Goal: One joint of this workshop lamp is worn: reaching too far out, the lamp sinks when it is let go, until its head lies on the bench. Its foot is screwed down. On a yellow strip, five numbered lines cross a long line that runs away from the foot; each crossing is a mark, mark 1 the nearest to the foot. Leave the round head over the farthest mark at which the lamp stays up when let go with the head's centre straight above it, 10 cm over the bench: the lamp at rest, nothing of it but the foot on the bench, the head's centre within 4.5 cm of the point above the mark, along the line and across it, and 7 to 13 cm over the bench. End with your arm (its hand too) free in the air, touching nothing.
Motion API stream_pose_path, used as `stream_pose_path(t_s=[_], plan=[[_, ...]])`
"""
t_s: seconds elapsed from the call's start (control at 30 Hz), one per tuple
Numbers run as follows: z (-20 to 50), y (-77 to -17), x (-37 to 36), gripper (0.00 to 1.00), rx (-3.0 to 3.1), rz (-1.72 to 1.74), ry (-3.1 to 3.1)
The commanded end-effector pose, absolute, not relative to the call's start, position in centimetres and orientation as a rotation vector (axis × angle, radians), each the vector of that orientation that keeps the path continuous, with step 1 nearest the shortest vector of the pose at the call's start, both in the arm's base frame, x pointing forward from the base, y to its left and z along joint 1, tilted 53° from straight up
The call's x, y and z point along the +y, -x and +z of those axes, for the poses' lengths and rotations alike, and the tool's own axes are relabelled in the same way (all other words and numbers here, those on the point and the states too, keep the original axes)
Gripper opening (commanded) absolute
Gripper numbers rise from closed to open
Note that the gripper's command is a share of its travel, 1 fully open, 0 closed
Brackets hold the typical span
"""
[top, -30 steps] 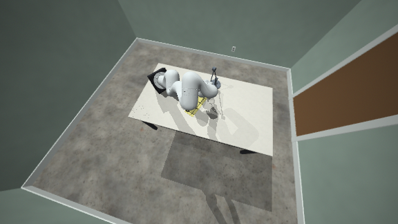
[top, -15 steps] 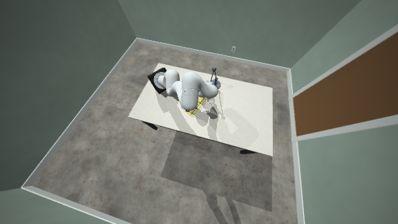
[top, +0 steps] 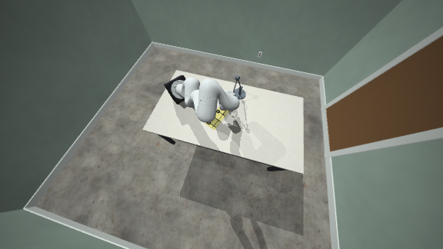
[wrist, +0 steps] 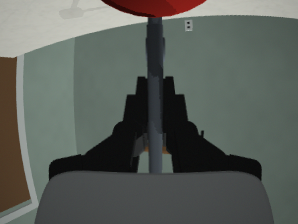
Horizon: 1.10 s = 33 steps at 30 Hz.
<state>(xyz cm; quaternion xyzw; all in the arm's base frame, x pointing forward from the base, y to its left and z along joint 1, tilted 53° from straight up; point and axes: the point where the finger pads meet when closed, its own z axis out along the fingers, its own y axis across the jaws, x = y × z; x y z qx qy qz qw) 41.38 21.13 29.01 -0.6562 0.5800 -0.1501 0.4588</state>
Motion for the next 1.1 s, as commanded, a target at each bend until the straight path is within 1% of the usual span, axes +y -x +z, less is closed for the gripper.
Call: stream_pose_path(t_s=[0.0, 0.47, 1.07], plan=[[29.2, -41.1, 20.2, 0.00, 1.426, -0.366, 1.617], [29.8, -40.0, 17.3, 0.00, 1.426, -0.366, 1.619], [29.9, -39.8, 16.9, 0.00, 1.426, -0.366, 1.619]])
